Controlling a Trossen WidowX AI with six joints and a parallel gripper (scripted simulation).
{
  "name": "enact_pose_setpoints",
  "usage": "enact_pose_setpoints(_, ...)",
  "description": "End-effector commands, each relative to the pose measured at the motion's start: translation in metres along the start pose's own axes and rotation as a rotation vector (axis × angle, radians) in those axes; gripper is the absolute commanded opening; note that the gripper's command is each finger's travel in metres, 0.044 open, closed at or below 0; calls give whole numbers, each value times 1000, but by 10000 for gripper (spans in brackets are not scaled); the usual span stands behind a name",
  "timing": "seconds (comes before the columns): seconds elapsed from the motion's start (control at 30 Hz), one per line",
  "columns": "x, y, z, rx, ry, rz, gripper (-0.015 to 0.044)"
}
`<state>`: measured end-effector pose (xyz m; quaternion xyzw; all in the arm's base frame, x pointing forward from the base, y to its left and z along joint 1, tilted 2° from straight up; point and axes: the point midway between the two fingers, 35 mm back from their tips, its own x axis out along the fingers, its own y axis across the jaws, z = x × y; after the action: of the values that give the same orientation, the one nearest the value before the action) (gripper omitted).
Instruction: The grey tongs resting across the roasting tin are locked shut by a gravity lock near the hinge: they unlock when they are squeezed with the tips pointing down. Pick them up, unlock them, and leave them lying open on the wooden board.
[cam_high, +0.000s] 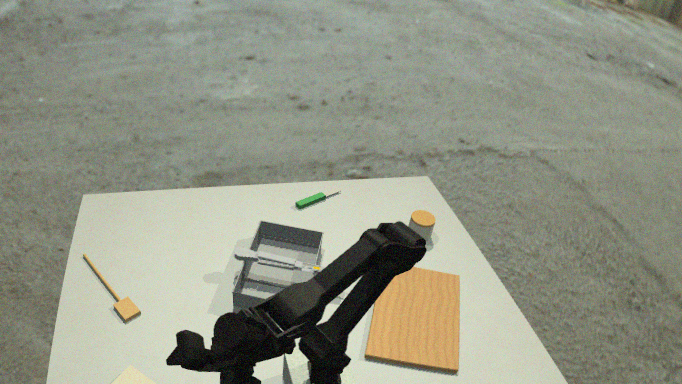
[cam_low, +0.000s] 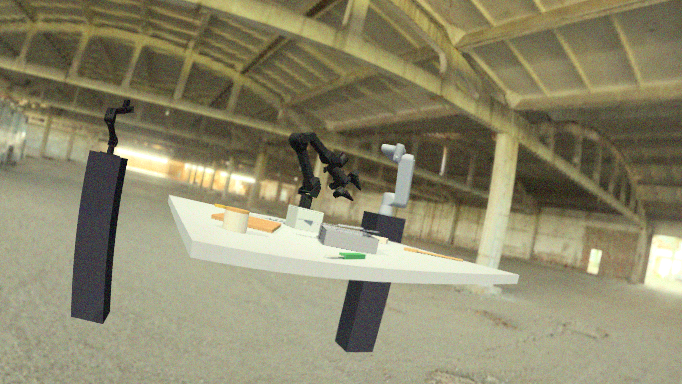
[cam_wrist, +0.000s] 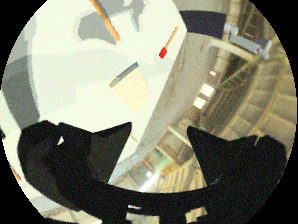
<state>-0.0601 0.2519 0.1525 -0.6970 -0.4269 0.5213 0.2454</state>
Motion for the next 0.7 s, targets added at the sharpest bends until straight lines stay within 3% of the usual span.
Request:
enact_pose_setpoints(0.0,1,0,-1,9,3,4,374)
enact_pose_setpoints(0.17,20,10,-37,140,118,95,260)
enact_pose_setpoints(0.43,46,49,-124,456,378,278,260)
enact_pose_setpoints(0.67,46,105,-201,757,612,409,260)
